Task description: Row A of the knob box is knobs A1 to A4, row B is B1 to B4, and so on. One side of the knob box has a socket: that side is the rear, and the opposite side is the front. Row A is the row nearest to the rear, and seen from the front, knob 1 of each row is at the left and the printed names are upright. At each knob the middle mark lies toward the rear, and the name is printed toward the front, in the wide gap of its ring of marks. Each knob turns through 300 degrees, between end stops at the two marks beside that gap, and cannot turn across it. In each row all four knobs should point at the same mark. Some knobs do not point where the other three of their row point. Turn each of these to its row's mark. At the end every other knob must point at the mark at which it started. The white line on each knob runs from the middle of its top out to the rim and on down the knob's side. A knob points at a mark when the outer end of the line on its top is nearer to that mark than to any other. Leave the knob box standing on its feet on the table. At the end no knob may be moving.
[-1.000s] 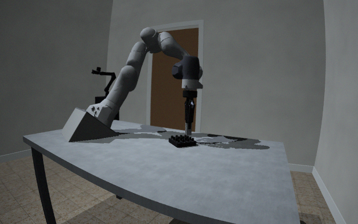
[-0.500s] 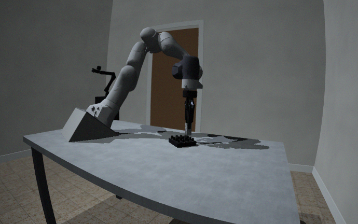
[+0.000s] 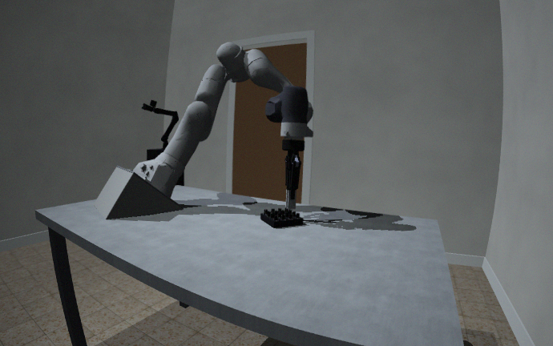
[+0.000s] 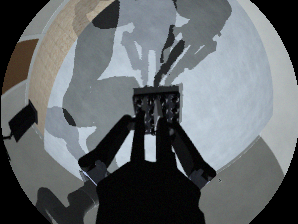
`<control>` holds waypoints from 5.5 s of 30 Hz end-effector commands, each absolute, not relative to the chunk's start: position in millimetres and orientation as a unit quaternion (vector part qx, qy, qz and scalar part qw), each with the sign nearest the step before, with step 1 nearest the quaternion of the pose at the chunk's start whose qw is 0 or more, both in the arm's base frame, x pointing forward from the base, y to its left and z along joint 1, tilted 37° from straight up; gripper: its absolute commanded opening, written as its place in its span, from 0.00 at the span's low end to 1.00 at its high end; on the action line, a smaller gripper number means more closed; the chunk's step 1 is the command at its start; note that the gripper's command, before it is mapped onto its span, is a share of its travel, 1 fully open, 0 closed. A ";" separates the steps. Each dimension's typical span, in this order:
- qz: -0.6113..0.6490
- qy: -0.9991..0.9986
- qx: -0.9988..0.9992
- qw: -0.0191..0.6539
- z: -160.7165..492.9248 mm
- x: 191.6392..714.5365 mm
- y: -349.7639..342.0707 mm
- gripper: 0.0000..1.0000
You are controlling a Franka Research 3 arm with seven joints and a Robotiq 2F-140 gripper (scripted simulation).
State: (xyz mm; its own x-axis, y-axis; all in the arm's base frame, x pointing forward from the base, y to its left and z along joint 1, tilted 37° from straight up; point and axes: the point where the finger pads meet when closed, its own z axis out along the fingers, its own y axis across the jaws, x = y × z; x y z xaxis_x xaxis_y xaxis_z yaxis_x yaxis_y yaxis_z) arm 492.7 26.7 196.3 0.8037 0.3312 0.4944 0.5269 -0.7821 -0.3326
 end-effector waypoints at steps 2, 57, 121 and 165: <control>-0.210 -0.232 -0.921 0.233 194.6 492.3 25.5 0.12; -0.210 -0.232 -0.921 0.233 183.4 496.2 32.8 0.12; -0.210 -0.232 -0.921 0.233 183.4 496.2 32.8 0.05; -0.145 0.004 -0.949 0.278 183.4 496.2 32.8 0.05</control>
State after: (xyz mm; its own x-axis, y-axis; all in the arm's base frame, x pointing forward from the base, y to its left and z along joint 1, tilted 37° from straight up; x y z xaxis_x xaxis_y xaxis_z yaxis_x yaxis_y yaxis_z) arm 497.2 31.5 184.0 0.9353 0.0264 0.3530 0.2086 -0.8468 -0.4893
